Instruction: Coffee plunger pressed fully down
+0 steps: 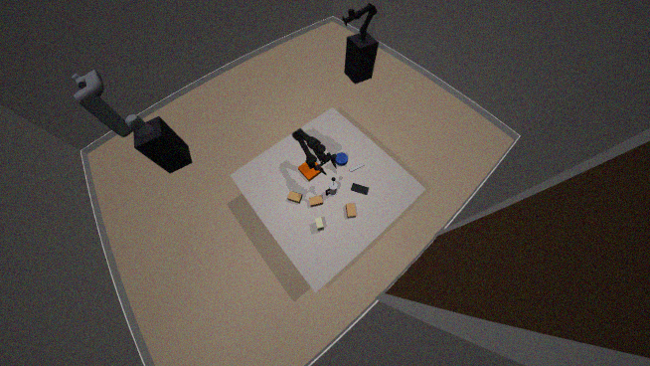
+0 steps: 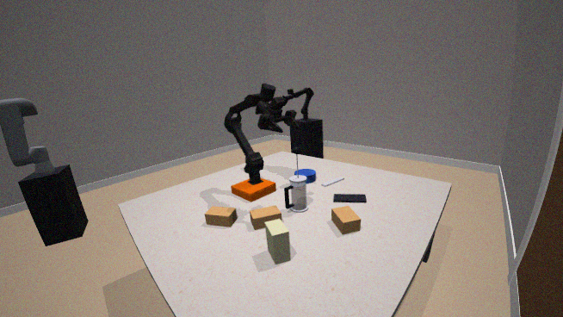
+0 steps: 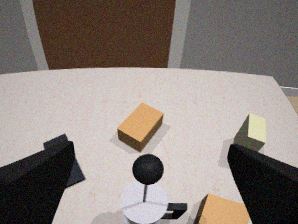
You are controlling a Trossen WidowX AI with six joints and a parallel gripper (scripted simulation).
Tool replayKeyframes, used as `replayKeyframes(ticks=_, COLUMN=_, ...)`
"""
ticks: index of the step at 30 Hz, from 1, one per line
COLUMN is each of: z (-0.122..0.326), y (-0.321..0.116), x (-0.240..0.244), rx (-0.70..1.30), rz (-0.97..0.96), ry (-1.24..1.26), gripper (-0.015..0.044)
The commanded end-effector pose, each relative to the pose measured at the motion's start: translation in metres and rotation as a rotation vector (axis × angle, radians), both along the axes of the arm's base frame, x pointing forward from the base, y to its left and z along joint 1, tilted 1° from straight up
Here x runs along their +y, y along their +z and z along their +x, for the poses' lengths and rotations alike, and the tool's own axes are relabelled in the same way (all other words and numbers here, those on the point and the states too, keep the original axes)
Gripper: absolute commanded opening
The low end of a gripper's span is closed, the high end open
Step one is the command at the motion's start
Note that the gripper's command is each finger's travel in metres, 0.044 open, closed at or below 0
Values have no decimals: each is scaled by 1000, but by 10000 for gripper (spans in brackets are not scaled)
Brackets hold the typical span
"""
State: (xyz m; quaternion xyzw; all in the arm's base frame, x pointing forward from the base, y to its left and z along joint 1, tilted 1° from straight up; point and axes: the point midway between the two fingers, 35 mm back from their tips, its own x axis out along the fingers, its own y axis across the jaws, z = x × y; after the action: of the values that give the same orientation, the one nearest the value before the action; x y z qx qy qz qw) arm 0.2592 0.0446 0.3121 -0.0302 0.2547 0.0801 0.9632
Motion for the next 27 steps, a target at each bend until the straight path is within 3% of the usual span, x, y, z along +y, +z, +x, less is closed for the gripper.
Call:
replayKeyframes(ticks=1, z=-2, y=-18, x=0, rx=7, rz=2, ry=-9, gripper=440)
replayKeyframes(ticks=6, z=-1, y=-57, x=0, rx=7, rz=2, ry=-15, gripper=440)
replayKeyframes(ticks=27, z=22, y=-70, x=2, rx=5, rz=2, ry=-18, gripper=440)
